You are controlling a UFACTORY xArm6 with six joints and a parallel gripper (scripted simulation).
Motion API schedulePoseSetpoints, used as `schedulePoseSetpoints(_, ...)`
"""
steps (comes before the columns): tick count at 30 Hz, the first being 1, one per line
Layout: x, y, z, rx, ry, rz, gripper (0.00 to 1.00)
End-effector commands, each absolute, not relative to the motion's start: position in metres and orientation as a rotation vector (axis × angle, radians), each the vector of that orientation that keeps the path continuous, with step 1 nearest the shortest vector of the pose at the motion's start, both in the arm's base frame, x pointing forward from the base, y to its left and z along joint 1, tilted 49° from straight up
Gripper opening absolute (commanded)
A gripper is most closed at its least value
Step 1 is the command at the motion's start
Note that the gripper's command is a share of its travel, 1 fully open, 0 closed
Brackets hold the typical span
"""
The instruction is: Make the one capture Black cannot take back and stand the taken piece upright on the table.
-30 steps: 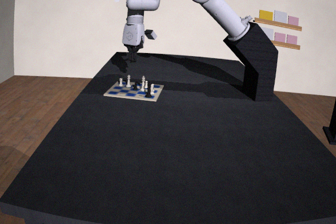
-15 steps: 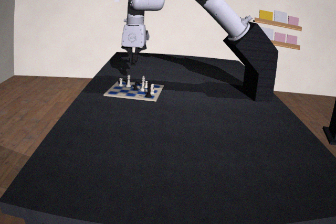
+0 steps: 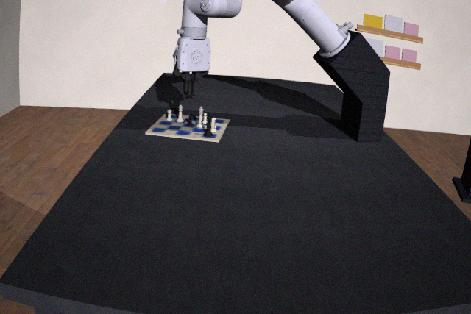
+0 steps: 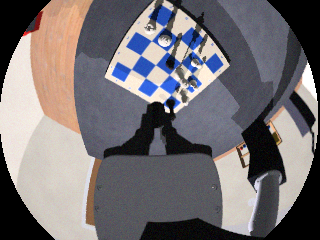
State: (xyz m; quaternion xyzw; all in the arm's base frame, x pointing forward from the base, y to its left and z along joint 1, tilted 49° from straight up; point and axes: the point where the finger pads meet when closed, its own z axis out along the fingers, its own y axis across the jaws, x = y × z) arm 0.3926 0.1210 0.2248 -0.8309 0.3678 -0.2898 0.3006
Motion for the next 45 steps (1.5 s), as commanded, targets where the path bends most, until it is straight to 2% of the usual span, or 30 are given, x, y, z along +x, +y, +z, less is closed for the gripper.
schedulePoseSetpoints(1, 0.386, 0.137, 0.225, -2.354, 0.756, -0.896, 0.00)
schedulePoseSetpoints(29, 0.359, 0.211, 0.225, -2.662, -0.164, -1.166, 0.00)
schedulePoseSetpoints(45, 0.358, 0.214, 0.225, -2.668, -0.204, -1.177, 0.00)
